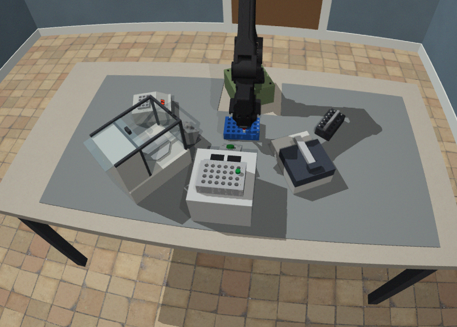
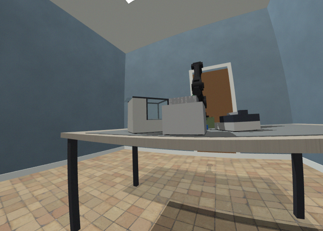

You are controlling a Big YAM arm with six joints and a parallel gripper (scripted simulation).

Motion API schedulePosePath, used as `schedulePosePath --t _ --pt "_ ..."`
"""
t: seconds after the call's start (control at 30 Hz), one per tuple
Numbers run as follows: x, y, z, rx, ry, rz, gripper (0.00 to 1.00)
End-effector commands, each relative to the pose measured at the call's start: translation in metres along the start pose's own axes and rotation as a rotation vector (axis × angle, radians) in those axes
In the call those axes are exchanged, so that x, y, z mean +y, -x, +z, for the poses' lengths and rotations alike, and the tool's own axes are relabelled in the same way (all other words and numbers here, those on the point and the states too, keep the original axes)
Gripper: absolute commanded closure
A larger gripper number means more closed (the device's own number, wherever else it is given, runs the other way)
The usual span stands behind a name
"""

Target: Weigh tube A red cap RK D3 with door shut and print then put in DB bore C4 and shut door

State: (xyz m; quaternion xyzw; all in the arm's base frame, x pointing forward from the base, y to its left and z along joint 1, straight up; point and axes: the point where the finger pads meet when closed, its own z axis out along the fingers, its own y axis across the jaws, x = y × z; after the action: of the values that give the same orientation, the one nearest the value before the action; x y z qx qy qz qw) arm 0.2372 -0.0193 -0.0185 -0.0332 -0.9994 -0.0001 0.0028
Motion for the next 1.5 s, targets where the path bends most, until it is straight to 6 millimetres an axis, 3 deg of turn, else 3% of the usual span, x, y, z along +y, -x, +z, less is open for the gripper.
schedulePosePath --t 0.0,0.3,1.47 --pt "-0.001 0.014 -0.006 -0.031 -0.002 -0.001 0.64" --pt "-0.002 0.003 0.007 -0.007 -0.004 -0.003 0.64" --pt "-0.002 0.007 0.02 -0.014 -0.004 -0.003 0.64"
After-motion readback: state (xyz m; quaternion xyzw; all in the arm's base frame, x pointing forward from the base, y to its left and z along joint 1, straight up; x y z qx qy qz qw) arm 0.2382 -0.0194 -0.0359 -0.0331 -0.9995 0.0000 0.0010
